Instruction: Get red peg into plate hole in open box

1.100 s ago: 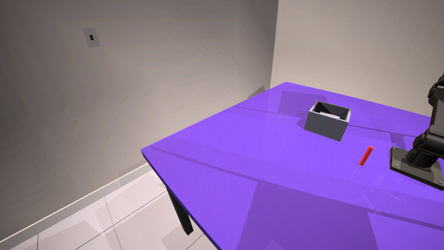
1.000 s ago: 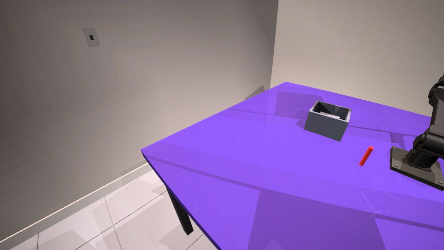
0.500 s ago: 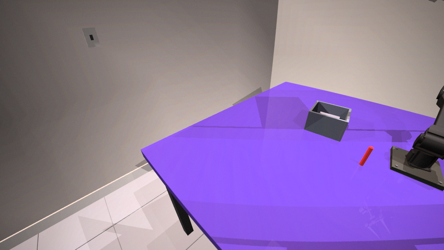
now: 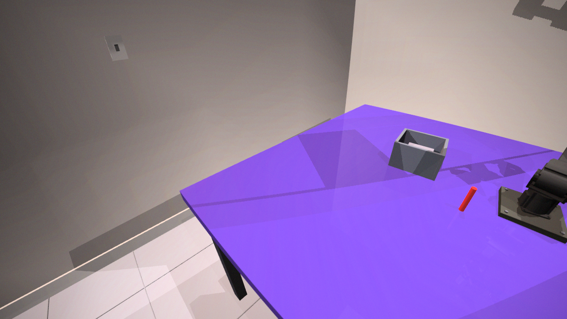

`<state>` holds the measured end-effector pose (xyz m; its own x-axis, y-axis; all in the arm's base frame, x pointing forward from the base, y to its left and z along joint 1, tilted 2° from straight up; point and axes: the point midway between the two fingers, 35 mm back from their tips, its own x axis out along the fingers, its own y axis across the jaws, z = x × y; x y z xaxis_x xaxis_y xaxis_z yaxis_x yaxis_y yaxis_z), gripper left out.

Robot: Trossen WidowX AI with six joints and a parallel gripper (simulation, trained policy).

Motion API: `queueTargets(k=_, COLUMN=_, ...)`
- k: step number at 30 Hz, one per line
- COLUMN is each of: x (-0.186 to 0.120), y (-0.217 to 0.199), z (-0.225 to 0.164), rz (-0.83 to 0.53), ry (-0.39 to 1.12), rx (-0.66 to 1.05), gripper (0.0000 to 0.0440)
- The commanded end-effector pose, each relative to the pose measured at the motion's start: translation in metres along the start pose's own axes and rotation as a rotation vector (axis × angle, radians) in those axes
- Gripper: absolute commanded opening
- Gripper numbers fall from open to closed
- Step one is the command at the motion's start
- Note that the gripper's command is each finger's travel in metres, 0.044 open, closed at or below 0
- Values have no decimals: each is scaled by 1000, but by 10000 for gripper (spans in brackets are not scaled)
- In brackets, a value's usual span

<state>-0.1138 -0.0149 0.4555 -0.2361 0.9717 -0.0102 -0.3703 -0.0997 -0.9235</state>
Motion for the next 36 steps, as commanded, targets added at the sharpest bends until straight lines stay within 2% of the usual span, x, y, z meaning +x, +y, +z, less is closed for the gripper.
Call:
queueTargets(k=1, x=15, y=1, z=-19, rz=19, ry=84, rx=114, gripper=440)
queueTargets(k=18, x=59, y=15, z=-100, rz=25, ry=439, rx=588, gripper=440)
queueTargets(k=36, x=76, y=41, z=-183, rz=-81, ry=811, rx=1081, gripper=440)
